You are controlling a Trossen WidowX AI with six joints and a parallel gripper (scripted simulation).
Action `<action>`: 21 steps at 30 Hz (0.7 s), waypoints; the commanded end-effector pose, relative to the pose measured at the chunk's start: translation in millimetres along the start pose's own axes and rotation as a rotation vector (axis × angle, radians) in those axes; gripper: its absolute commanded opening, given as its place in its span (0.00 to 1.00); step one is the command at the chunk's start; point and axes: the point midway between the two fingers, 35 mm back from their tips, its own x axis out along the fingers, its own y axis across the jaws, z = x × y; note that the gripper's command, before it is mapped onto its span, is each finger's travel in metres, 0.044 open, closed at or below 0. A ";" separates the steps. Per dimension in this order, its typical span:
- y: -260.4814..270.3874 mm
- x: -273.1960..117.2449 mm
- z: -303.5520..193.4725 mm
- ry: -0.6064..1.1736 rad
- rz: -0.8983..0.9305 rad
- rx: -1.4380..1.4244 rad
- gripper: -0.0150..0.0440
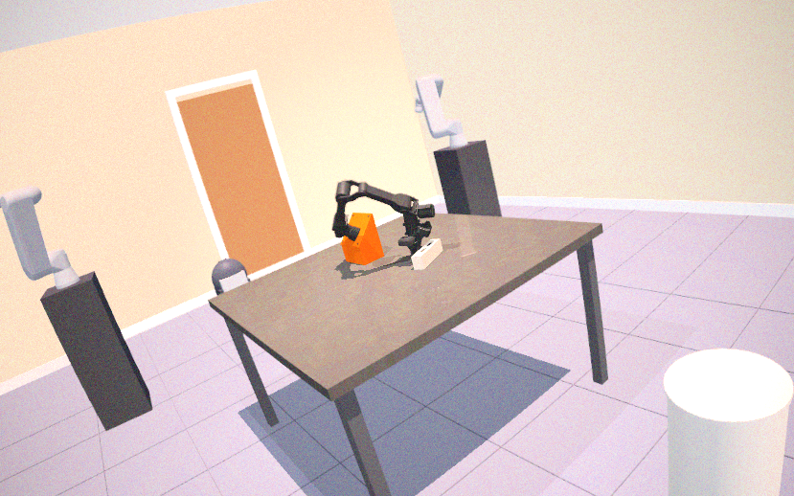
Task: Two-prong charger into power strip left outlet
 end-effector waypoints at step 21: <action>-0.6 -0.9 4.2 -0.001 -0.001 -0.003 0.25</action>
